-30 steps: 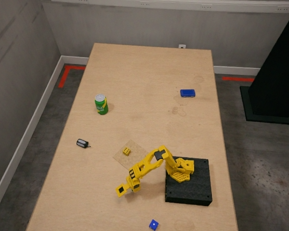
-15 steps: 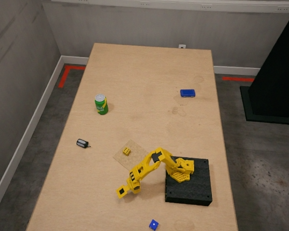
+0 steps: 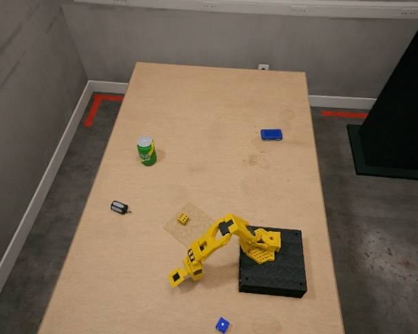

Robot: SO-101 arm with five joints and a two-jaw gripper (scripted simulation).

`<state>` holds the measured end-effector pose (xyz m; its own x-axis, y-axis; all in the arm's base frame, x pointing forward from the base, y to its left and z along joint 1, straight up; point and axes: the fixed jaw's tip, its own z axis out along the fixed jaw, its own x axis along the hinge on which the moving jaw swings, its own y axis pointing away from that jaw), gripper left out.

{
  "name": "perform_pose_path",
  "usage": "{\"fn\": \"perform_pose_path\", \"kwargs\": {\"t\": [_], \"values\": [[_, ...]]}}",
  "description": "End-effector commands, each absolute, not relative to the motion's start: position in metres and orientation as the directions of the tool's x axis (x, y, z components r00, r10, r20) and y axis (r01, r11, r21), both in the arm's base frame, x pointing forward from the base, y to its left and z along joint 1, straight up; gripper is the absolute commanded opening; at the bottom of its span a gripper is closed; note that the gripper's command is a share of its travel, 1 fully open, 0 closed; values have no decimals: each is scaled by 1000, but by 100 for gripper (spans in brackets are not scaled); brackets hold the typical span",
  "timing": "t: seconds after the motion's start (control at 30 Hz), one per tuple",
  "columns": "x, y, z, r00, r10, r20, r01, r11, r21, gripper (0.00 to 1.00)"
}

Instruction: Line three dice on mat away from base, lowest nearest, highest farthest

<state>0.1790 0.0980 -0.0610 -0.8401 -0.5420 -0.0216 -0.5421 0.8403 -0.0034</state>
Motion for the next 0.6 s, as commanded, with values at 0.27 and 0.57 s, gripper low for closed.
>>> {"fn": "perform_pose_path", "kwargs": {"t": [0.27, 0.57], "values": [[175, 95, -65, -833, -554, -3, -554, 833, 0, 32], [177, 93, -65, -833, -554, -3, -554, 833, 0, 27]]}}
